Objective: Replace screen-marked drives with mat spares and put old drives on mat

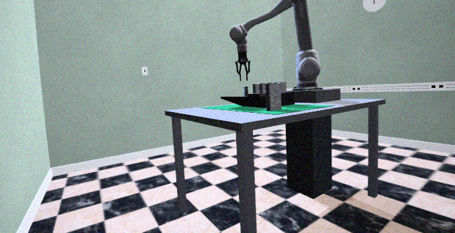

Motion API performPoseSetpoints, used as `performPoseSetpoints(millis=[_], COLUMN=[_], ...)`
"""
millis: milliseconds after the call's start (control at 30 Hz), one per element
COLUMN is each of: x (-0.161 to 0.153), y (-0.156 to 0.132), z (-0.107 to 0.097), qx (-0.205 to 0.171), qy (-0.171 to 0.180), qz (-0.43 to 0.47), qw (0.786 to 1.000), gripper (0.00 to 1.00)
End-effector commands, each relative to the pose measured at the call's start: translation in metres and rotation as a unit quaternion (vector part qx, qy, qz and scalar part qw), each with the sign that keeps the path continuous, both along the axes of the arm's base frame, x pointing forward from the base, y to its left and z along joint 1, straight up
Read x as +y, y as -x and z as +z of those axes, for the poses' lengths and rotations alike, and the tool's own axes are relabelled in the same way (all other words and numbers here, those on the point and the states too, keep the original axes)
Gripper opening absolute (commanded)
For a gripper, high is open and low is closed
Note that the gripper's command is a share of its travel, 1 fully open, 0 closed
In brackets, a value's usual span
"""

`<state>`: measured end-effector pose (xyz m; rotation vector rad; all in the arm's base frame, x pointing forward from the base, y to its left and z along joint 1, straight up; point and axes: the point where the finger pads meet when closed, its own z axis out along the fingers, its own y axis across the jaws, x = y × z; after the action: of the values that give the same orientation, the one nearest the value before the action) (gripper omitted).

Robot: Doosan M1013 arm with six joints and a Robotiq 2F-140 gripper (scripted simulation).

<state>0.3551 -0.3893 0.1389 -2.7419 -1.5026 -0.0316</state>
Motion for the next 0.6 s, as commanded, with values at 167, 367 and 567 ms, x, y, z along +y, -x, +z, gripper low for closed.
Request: performPoseSetpoints(millis=[167,367,567], x=[-0.0005,-0.0005,-0.0005], y=[-0.0008,-0.0008,-0.0008], z=[0.0010,0.0010,0.0010], qx=[0.005,0.005,0.005], qy=[0.012,0.012,0.012], qz=[0.000,0.000,0.000], qw=[1.000,1.000,1.000], gripper=[0.10,0.10,0.10])
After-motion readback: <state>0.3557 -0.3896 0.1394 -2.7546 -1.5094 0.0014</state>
